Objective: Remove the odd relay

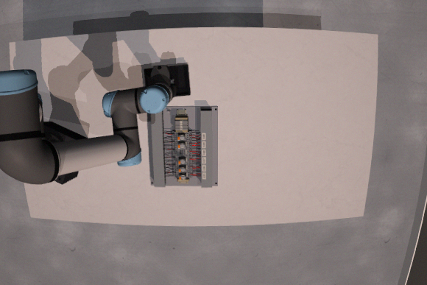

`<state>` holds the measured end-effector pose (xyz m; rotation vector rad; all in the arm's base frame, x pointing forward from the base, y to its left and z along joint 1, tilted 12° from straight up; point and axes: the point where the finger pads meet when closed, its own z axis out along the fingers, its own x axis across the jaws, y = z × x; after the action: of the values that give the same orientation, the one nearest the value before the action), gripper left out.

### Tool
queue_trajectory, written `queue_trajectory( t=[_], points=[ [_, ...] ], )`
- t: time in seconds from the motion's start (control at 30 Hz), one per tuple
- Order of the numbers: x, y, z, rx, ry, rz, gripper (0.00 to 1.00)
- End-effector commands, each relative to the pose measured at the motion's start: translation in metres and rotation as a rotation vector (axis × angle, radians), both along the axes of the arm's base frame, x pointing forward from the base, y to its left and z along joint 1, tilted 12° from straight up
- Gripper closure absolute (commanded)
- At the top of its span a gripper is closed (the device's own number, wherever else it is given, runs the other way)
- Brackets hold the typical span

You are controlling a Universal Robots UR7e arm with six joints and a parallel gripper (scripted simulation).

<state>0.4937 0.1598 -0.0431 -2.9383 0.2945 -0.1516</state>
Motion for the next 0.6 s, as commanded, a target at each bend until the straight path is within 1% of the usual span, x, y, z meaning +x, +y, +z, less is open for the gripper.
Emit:
queue_trajectory(
  t=[0.0,0.57],
  points=[
    [-0.0012,0.0011,-0.0009,-0.001,0.002,0.001,1.00],
    [-0.0040,0.0015,-0.0037,-0.001,0.002,0.001,1.00]
  ],
)
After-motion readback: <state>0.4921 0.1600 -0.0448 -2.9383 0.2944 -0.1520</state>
